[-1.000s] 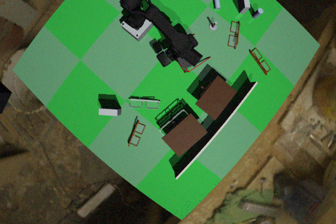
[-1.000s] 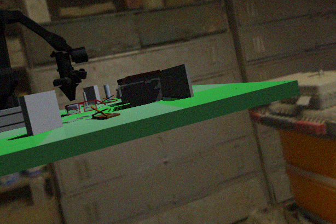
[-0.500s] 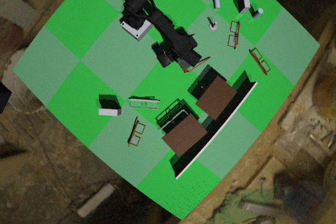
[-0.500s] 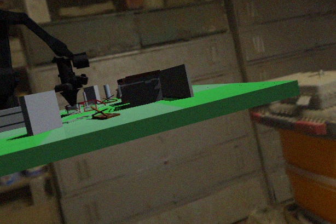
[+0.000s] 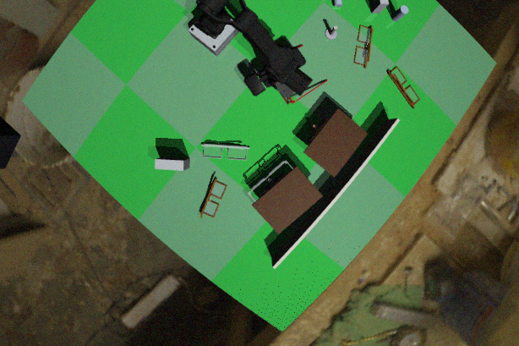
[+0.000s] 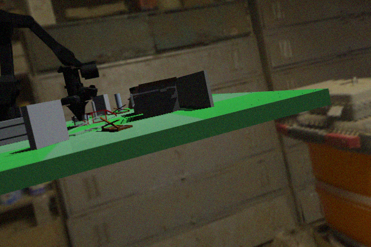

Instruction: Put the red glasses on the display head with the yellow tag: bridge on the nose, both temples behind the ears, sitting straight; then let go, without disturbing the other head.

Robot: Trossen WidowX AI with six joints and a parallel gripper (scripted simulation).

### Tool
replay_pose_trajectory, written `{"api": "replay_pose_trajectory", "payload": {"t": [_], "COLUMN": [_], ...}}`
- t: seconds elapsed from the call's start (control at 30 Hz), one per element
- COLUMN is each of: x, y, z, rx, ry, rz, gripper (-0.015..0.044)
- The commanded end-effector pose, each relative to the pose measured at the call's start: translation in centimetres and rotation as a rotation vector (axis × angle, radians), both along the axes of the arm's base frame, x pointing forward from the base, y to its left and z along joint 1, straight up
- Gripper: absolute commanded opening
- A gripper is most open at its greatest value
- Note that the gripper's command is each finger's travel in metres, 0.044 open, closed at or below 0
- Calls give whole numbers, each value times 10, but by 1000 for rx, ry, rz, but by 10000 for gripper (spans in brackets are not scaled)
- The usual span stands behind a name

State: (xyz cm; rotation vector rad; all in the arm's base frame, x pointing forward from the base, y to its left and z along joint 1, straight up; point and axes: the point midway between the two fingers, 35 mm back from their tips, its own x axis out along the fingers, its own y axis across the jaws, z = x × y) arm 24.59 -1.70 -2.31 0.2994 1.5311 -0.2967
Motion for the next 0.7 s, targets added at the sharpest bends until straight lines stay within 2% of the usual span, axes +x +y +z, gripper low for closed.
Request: {"api": "replay_pose_trajectory", "payload": {"t": [0.0,0.47,0.67], "x": [0,0,1], "y": [0,0,0], "z": [1,1,2], "rx": [0,0,0], "ry": [0,0,0], "rz": [0,0,0], "gripper": [93,0,0]}}
